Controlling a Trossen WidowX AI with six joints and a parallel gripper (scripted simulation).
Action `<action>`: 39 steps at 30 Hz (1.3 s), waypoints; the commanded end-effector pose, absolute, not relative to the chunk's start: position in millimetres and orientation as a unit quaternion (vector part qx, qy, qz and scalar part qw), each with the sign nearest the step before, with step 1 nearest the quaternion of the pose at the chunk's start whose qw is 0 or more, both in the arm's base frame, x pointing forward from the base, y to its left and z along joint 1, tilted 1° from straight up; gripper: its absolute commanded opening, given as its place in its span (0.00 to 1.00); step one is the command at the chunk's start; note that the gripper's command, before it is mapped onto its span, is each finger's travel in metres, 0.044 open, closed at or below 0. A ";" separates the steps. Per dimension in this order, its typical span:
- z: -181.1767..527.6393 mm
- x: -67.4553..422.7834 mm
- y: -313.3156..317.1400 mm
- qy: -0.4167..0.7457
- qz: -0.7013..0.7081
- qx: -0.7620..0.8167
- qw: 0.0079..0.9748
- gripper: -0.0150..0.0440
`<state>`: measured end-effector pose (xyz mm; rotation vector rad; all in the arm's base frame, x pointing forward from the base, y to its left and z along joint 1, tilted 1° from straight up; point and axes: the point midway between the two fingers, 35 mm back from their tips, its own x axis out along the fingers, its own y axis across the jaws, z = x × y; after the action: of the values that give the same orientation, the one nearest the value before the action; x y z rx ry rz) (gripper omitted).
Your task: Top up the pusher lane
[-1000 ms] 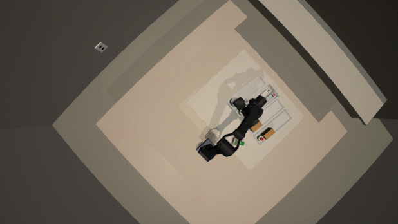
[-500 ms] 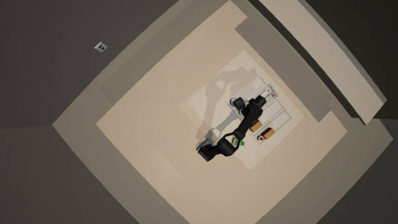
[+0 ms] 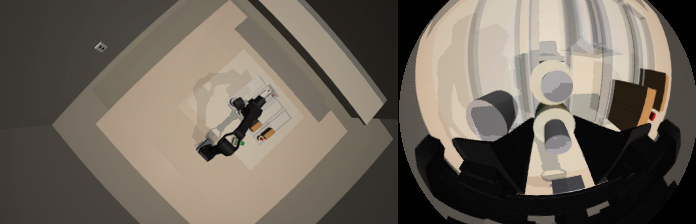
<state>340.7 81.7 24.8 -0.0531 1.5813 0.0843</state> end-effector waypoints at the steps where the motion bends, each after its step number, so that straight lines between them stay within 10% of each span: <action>1: 22.0 345.3 82.4 0.704 0.039 -0.024 0.709 0.25; 39: 15.2 341.3 82.1 0.704 0.039 -0.024 0.709 0.25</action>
<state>339.4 81.9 15.3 -0.0533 1.5743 0.0864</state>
